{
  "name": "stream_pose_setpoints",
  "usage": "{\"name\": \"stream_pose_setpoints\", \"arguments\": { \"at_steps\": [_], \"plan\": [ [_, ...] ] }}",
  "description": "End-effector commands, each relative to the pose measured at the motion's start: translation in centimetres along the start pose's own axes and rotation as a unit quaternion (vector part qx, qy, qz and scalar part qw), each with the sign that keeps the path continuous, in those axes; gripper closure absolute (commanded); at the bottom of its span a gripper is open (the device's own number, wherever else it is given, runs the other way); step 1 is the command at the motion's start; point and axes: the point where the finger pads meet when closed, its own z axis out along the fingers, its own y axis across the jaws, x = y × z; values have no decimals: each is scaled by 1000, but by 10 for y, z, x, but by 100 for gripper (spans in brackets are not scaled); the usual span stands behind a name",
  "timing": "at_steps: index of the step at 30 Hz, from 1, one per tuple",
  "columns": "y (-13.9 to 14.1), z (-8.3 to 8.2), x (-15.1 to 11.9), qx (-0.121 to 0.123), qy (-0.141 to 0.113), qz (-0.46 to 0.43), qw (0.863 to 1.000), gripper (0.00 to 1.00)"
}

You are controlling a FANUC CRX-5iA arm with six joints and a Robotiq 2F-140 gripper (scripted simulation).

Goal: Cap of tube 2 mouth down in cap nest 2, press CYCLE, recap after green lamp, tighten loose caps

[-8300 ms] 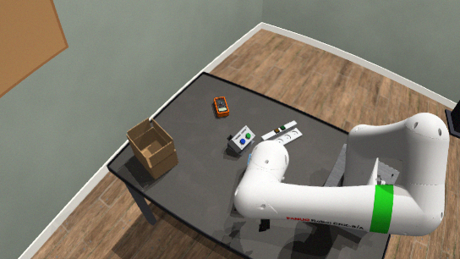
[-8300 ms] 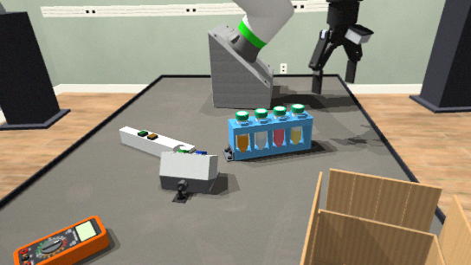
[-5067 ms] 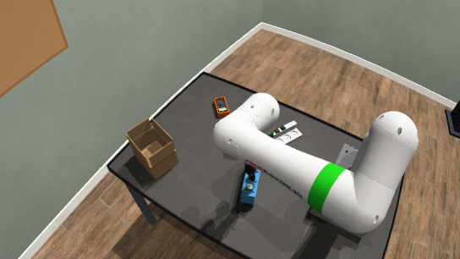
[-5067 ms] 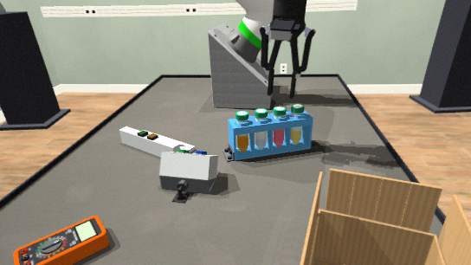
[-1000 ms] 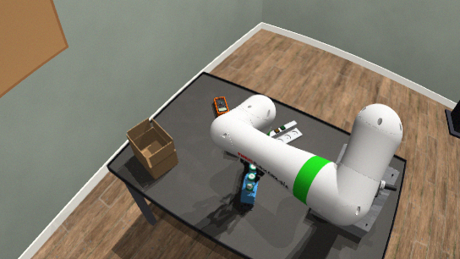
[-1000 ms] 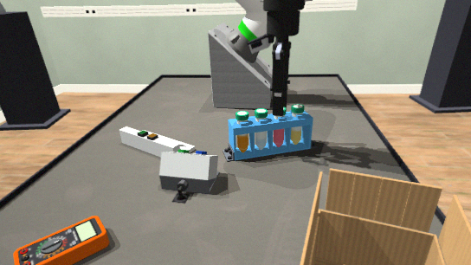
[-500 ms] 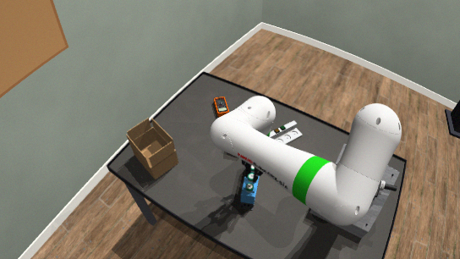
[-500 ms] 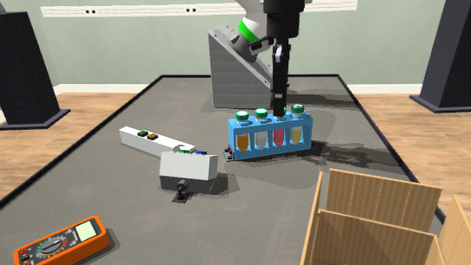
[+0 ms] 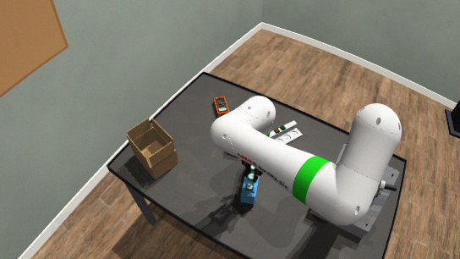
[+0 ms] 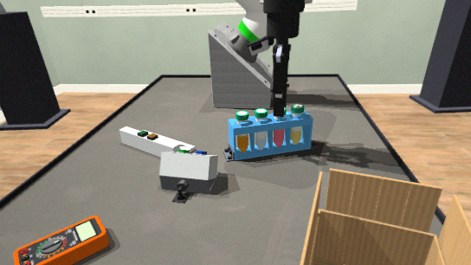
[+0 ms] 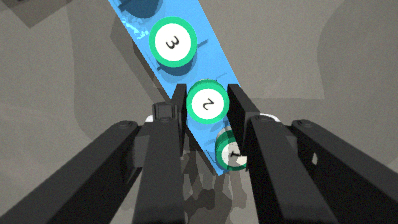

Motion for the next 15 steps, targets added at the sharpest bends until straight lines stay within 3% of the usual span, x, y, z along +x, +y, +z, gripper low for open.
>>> {"name": "stream_pose_setpoints", "arguments": {
  "at_steps": [1, 8, 15],
  "plan": [
    [0, -1, 0, 1, 0, -91, 996, 70],
    [0, 0, 0, 1, 0, -215, 977, 70],
    [0, 0, 0, 1, 0, -382, 924, 70]
  ]
}}
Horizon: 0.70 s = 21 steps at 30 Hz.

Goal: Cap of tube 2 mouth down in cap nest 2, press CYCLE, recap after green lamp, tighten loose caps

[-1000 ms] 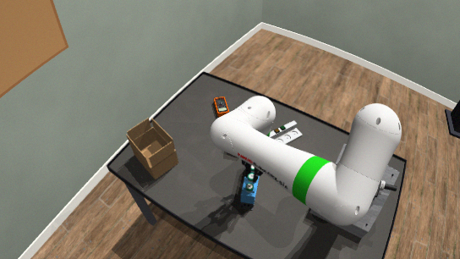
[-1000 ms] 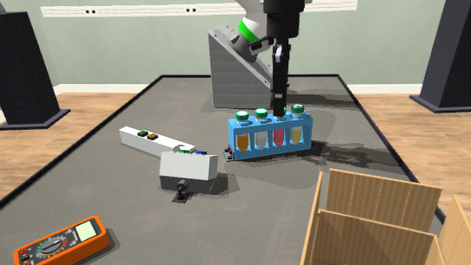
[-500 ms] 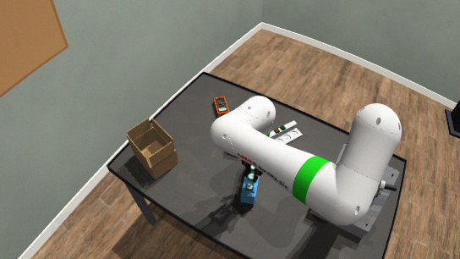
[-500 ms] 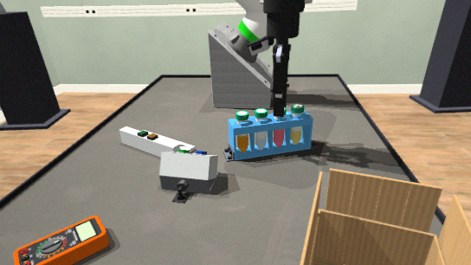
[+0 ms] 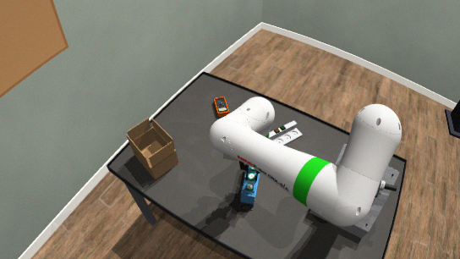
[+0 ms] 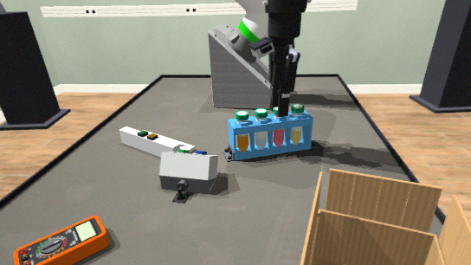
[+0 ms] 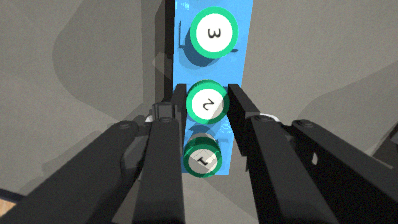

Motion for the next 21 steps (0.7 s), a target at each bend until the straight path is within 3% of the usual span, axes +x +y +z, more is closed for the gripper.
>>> {"name": "stream_pose_setpoints", "arguments": {
  "at_steps": [1, 5, 12, 13, 21],
  "plan": [
    [0, -1, 0, 5, -6, -129, 992, 70],
    [0, -1, 0, 6, -6, -226, 974, 70],
    [0, -1, 0, 6, -6, -226, 974, 70],
    [0, -1, 0, 6, -6, -226, 974, 59],
    [0, -1, 0, 6, -6, -226, 974, 59]
  ]
}}
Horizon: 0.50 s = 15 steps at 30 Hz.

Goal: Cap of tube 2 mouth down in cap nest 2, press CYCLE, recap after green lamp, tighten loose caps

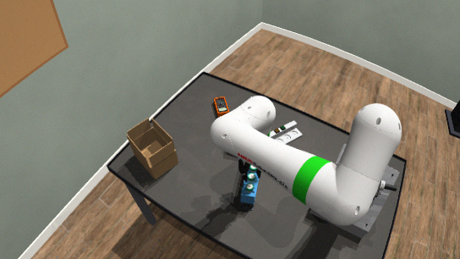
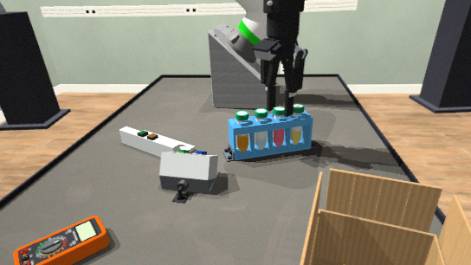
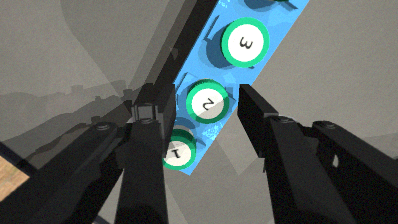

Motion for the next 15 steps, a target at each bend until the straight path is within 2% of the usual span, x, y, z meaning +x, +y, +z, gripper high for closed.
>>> {"name": "stream_pose_setpoints", "arguments": {
  "at_steps": [1, 4, 7, 10, 15],
  "plan": [
    [0, -1, 0, 0, 1, 0, 1000, 59],
    [0, -1, 0, 0, 1, 0, 1000, 59],
    [0, -1, 1, 0, 1, 124, 992, 59],
    [0, -1, 1, 0, 1, 174, 985, 59],
    [0, -1, 1, 1, 0, 292, 956, 59]
  ]
}}
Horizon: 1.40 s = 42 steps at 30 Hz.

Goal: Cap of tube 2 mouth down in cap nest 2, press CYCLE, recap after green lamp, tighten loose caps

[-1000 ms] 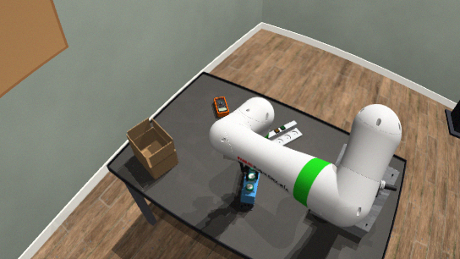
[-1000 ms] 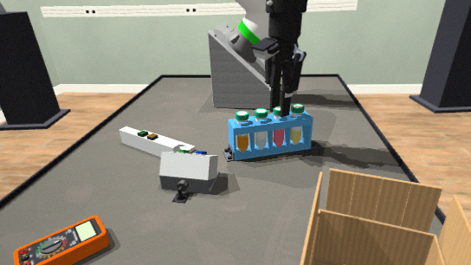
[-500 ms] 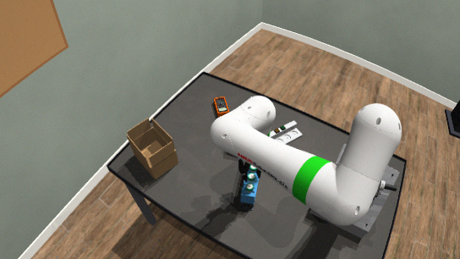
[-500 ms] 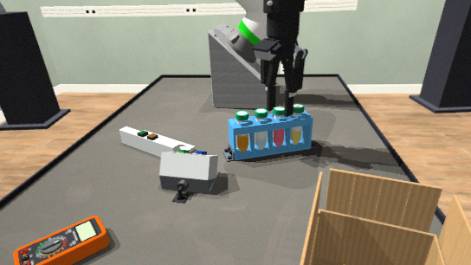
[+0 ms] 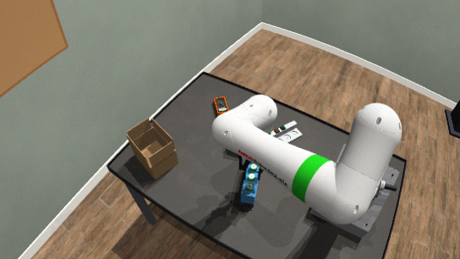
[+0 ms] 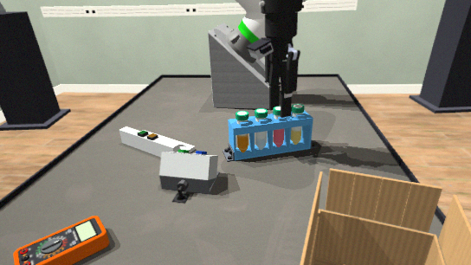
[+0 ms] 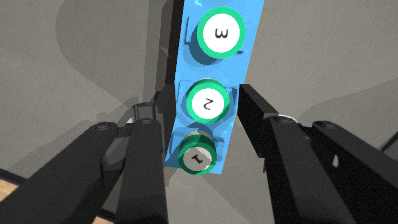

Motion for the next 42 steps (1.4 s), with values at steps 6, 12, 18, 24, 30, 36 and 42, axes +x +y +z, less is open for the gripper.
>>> {"name": "stream_pose_setpoints", "arguments": {
  "at_steps": [6, 12, 18, 24, 30, 36, 42],
  "plan": [
    [0, -1, 0, -5, 9, 211, 977, 59],
    [0, -1, 0, -4, 11, 335, 942, 59],
    [-1, -1, 0, -4, 11, 335, 942, 70],
    [-1, -1, 0, -4, 11, 335, 942, 70],
    [-1, -1, 0, -4, 11, 335, 942, 70],
    [-1, -1, 0, -5, 10, 239, 971, 70],
    [-1, -1, 0, -6, 10, 141, 990, 70]
  ]
}}
